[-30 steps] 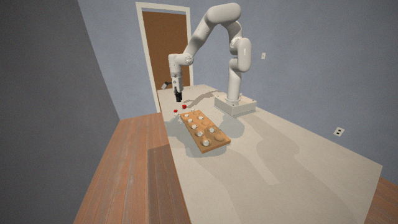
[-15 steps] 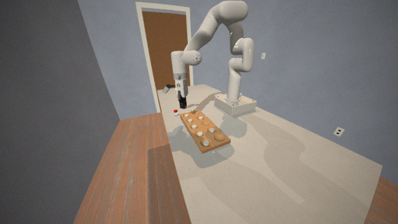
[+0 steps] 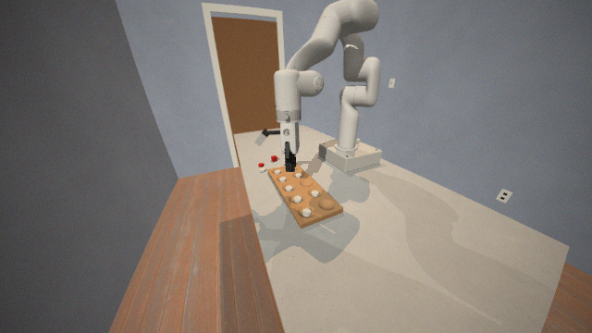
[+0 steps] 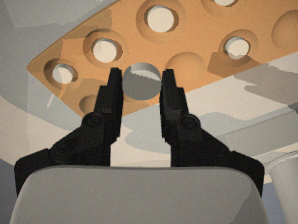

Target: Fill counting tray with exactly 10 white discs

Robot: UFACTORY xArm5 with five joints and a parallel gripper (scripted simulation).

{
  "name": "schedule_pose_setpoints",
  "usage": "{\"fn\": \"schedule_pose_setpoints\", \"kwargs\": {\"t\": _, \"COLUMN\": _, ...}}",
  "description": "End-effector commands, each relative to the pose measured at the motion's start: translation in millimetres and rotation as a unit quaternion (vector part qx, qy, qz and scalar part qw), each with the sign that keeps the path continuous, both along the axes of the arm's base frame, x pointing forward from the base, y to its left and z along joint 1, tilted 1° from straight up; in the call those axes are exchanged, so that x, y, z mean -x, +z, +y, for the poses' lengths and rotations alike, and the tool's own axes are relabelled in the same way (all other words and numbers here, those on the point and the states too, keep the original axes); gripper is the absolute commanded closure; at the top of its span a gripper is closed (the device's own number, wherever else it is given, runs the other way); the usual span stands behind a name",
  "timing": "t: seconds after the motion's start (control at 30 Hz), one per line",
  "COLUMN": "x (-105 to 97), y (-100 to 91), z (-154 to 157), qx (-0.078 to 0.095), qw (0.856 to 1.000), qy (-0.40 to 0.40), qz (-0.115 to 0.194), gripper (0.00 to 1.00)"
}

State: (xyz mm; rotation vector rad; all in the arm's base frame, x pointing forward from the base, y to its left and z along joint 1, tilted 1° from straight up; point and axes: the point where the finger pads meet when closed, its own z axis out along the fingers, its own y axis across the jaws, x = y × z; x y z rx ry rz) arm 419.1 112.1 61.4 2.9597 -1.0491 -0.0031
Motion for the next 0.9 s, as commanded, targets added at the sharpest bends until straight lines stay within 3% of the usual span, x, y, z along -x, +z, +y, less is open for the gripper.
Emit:
{"fn": "schedule_pose_setpoints", "kwargs": {"t": 0.0, "x": 9.0, "y": 2.9, "z": 41.0, "qx": -0.001, "qw": 1.000, "qy": -0.002, "qz": -0.002, "gripper": 1.00}}
{"fn": "schedule_pose_setpoints", "kwargs": {"t": 0.17, "x": 26.4, "y": 4.7, "z": 83.1, "qx": -0.001, "qw": 1.000, "qy": -0.002, "qz": -0.002, "gripper": 1.00}}
{"fn": "schedule_pose_setpoints", "kwargs": {"t": 0.23, "x": 26.4, "y": 4.7, "z": 83.1, "qx": -0.001, "qw": 1.000, "qy": -0.002, "qz": -0.002, "gripper": 1.00}}
{"fn": "schedule_pose_setpoints", "kwargs": {"t": 0.3, "x": 42.0, "y": 6.1, "z": 112.7, "qx": -0.001, "qw": 1.000, "qy": -0.002, "qz": -0.003, "gripper": 1.00}}
{"fn": "schedule_pose_setpoints", "kwargs": {"t": 0.4, "x": 52.2, "y": 6.8, "z": 129.7, "qx": -0.001, "qw": 1.000, "qy": -0.002, "qz": -0.003, "gripper": 1.00}}
{"fn": "schedule_pose_setpoints", "kwargs": {"t": 0.57, "x": 54.8, "y": 5.1, "z": 134.0, "qx": -0.002, "qw": 1.000, "qy": -0.002, "qz": -0.003, "gripper": 1.00}}
{"fn": "schedule_pose_setpoints", "kwargs": {"t": 0.63, "x": 54.0, "y": -5.2, "z": 134.5, "qx": -0.002, "qw": 1.000, "qy": -0.002, "qz": -0.003, "gripper": 1.00}}
{"fn": "schedule_pose_setpoints", "kwargs": {"t": 0.73, "x": 53.2, "y": -35.2, "z": 135.0, "qx": -0.002, "qw": 1.000, "qy": -0.002, "qz": -0.003, "gripper": 1.00}}
{"fn": "schedule_pose_setpoints", "kwargs": {"t": 0.8, "x": 53.2, "y": -35.2, "z": 135.0, "qx": -0.002, "qw": 1.000, "qy": -0.002, "qz": -0.003, "gripper": 1.00}}
{"fn": "schedule_pose_setpoints", "kwargs": {"t": 0.87, "x": 52.8, "y": -56.6, "z": 135.6, "qx": -0.002, "qw": 1.000, "qy": -0.002, "qz": -0.003, "gripper": 1.00}}
